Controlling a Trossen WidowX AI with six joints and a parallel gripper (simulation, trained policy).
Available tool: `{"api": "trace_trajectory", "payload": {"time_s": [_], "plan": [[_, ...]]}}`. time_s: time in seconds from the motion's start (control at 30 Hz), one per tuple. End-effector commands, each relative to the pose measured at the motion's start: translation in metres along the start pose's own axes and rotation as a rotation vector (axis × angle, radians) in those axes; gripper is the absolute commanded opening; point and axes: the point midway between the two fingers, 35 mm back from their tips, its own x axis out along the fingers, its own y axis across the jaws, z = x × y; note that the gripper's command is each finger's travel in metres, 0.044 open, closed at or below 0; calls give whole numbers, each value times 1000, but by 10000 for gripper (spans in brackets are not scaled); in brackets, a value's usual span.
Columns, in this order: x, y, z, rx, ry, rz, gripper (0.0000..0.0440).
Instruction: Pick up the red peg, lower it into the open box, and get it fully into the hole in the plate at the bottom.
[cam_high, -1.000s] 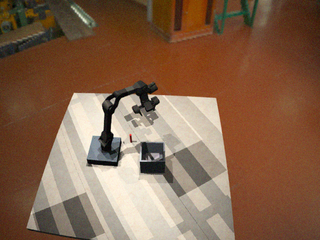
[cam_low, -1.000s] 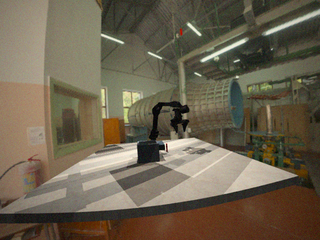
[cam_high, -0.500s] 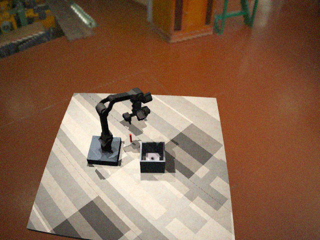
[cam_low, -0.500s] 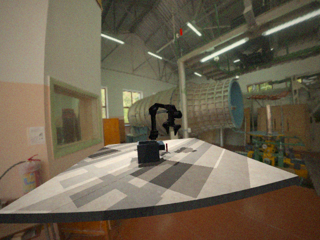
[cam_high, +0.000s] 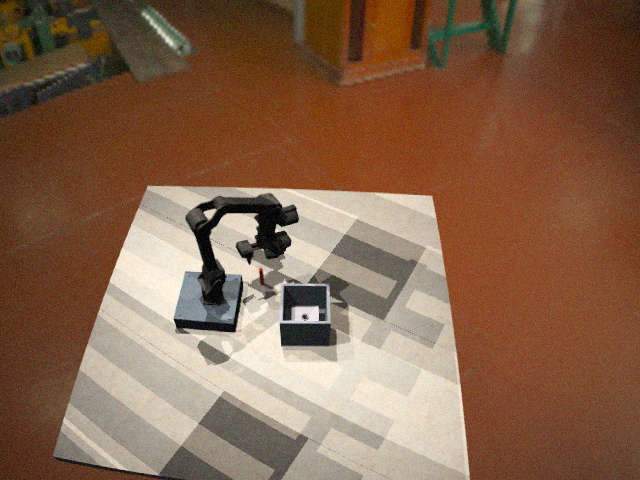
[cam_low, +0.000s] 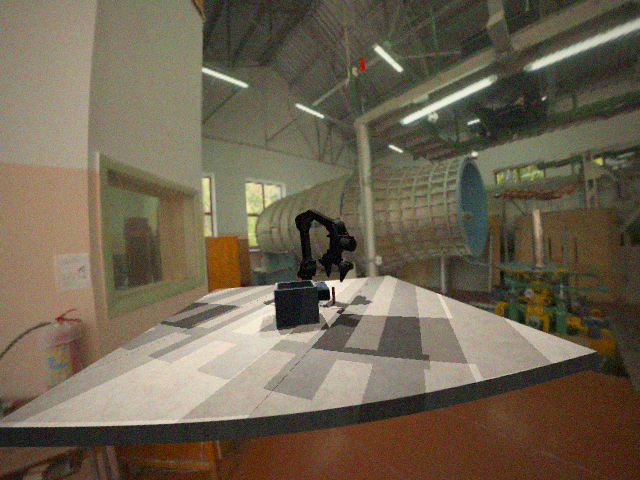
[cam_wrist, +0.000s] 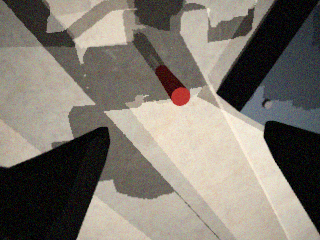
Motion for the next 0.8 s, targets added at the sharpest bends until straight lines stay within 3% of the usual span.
{"api": "trace_trajectory", "payload": {"time_s": [0.0,0.57,0.77], "plan": [[9,-4,1,18,9,-4,440],[57,-12,10,106,22,13,405],[70,-9,10,124,28,32,345]]}}
